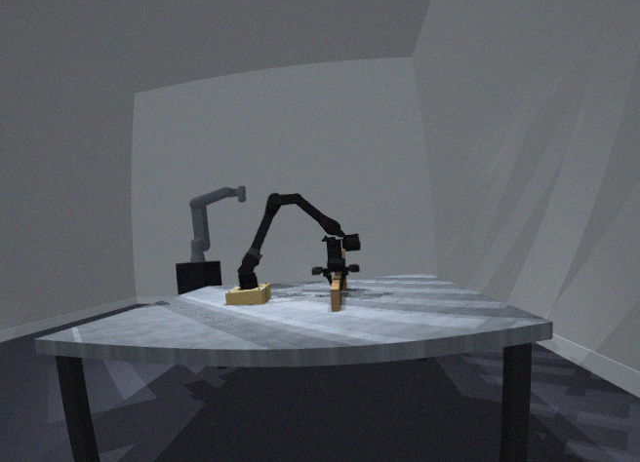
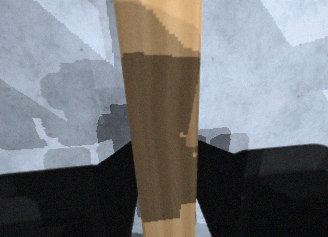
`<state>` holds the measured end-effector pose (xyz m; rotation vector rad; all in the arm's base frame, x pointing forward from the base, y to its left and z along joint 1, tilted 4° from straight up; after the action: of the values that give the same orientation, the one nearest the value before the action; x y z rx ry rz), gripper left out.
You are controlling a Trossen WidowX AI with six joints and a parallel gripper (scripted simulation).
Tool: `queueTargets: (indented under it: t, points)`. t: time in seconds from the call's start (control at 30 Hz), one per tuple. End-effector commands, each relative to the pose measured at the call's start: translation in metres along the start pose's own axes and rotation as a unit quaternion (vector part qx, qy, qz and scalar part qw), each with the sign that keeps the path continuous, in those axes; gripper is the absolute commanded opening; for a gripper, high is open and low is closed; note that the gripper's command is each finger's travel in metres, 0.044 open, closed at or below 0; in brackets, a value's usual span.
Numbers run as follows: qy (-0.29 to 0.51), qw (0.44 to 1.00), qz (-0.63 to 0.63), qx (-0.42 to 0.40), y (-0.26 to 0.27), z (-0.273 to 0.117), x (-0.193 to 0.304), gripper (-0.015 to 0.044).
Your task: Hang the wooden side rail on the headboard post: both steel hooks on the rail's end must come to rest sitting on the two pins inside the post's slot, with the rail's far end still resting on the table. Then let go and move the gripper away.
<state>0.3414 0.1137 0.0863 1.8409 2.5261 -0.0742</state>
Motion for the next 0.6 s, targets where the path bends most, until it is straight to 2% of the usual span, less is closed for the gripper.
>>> queueTargets:
  t: [0.0, 0.57]
  points:
    - [-0.003, 1.000, -0.002, 0.001, -0.0002, 0.0005, -0.0004, 0.0000]
    - [-0.003, 1.000, -0.002, 0.000, 0.0069, -0.0001, -0.0013, 0.0000]
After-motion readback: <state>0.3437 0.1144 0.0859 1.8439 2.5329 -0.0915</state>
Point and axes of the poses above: the point midway between the two fingers, 35 mm back from their tips, its own z axis out along the fingers, its own y axis across the jaws, x = y × z, the point moved 10 cm from there along -z, back along the fingers, and after that the axes turned 7 degrees about -z, right-handed, at the moved point
